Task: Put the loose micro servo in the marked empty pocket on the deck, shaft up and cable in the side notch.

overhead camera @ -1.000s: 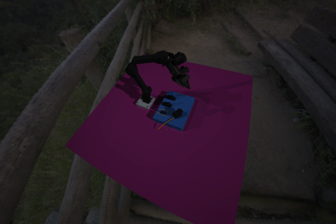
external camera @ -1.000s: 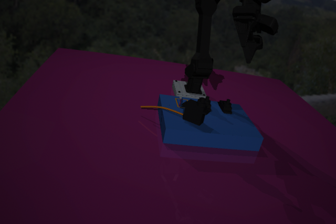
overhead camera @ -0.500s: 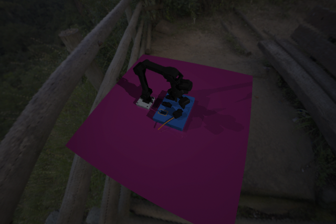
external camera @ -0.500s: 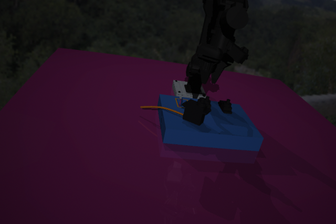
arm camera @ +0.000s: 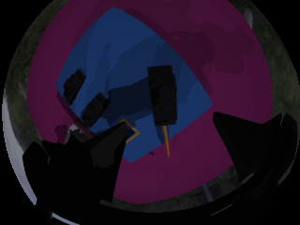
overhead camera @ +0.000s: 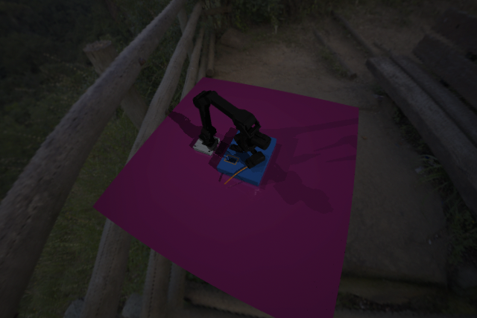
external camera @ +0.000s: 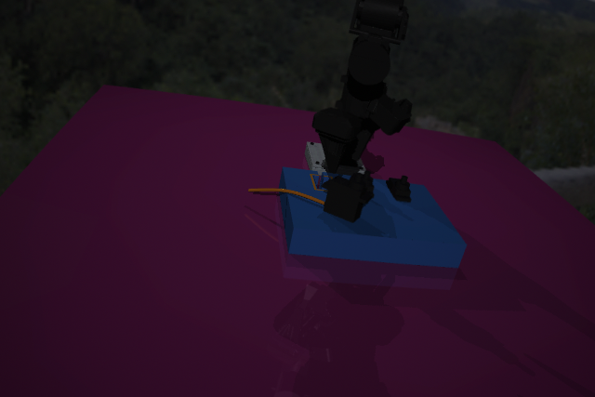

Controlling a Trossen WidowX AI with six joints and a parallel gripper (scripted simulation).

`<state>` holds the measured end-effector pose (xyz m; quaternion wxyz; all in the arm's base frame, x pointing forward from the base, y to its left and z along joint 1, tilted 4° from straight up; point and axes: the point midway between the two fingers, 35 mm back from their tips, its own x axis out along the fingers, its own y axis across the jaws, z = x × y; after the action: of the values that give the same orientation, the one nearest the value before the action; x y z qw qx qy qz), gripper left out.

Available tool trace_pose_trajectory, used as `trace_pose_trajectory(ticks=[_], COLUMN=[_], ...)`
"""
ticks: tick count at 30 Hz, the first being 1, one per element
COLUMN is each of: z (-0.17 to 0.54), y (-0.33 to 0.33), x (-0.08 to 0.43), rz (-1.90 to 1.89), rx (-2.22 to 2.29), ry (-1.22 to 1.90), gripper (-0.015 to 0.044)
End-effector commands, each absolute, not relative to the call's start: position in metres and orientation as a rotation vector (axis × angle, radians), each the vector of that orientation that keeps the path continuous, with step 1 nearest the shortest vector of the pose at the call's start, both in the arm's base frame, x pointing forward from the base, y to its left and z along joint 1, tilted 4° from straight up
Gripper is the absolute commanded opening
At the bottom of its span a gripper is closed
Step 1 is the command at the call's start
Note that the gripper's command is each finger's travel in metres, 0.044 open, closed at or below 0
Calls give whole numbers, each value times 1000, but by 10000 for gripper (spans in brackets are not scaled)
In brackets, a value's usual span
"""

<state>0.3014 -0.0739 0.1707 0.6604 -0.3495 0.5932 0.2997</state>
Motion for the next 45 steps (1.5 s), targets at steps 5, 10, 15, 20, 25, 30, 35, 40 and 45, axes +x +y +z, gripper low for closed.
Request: trace_pose_trajectory(ticks=[5,10,15,20,25,30,35,40,45], z=[152,147,139,133,133,133,133,137,155], y=[-73,-73,-73,-73,-73,-73,-73,-73,-73], x=[300,301,301,302,302,302,302,302,297], rz=[694,694,694,694,694,694,694,694,694], rx=[-784,-784,-784,-784,-784,-784,-784,-784,-784], ry=[1350,1350,1350,1350,1350,1350,1350,1350,1350], gripper=[440,440,440,440,309,177,105,13,0])
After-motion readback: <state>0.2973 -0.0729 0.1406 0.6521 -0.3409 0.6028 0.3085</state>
